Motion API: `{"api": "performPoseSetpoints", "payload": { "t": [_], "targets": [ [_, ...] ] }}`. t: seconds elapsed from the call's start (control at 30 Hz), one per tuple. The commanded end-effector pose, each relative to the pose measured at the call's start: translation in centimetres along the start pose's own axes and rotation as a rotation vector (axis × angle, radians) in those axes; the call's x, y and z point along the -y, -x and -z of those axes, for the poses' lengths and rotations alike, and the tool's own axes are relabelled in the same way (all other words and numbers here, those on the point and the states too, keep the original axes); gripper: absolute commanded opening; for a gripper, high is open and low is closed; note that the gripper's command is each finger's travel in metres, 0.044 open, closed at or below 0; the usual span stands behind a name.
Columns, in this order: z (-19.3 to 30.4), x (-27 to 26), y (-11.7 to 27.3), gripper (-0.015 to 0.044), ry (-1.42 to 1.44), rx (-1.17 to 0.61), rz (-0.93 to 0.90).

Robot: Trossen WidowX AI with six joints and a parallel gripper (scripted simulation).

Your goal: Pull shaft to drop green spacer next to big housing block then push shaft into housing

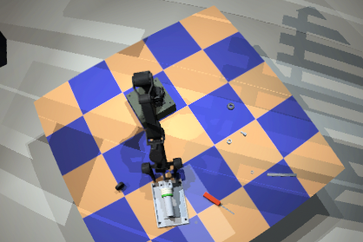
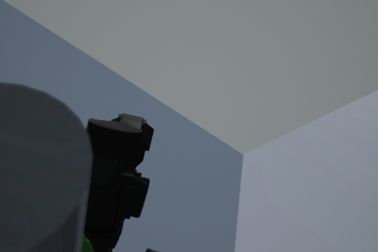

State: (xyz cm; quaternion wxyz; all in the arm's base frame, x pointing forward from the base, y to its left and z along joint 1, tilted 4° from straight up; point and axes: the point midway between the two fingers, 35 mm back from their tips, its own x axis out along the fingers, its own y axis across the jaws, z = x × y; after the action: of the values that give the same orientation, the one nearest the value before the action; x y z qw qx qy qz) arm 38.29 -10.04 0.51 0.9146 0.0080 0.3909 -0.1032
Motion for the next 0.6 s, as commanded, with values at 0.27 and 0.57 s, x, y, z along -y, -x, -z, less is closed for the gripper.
{"api": "performPoseSetpoints", "payload": {
  "t": [0.27,0.57],
  "targets": [
    [0.03,0.01,-0.08,0.0440,-0.001,-0.001,0.001],
    [0.18,-0.03,-0.23,0.0440,-0.001,-0.001,0.001]
  ]
}}
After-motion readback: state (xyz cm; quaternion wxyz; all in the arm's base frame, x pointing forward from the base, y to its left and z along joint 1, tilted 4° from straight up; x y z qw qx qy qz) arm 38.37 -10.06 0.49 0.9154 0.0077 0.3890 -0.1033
